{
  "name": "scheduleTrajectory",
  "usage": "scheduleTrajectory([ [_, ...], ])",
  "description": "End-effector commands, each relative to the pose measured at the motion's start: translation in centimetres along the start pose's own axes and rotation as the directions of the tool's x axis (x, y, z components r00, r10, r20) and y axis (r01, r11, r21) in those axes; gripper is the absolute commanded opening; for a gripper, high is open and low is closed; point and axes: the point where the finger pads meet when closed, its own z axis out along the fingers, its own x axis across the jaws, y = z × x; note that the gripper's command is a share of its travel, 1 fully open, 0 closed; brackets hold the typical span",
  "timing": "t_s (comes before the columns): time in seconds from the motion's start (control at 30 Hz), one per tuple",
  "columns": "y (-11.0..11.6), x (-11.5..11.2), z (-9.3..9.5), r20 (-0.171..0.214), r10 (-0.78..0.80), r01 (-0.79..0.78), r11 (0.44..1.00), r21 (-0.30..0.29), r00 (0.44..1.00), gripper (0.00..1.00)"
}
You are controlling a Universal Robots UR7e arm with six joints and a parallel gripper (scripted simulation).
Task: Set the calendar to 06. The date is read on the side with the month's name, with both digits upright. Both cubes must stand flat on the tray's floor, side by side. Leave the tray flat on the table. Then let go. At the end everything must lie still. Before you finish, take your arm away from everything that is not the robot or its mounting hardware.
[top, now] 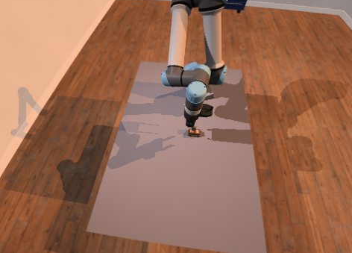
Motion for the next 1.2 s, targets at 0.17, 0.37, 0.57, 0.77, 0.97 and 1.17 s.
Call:
scheduleTrajectory([
  [0.17,0.0,0.1,-3.9,-0.003,0.001,-0.001,1.0,0.0,1.0,1.0],
  [0.37,0.0,0.1,-5.3,-0.003,0.001,-0.001,1.0,0.0,1.0,1.0],
  [0.57,0.0,0.1,-5.9,-0.003,0.001,-0.001,1.0,0.0,1.0,1.0],
  [0.77,0.0,0.1,-5.9,-0.003,0.001,-0.001,1.0,0.0,1.0,1.0],
  [0.97,0.0,0.1,-5.9,-0.003,0.001,-0.001,1.0,0.0,1.0,1.0],
  [1.17,0.0,0.1,-5.9,-0.003,0.001,-0.001,1.0,0.0,1.0,1.0],
])
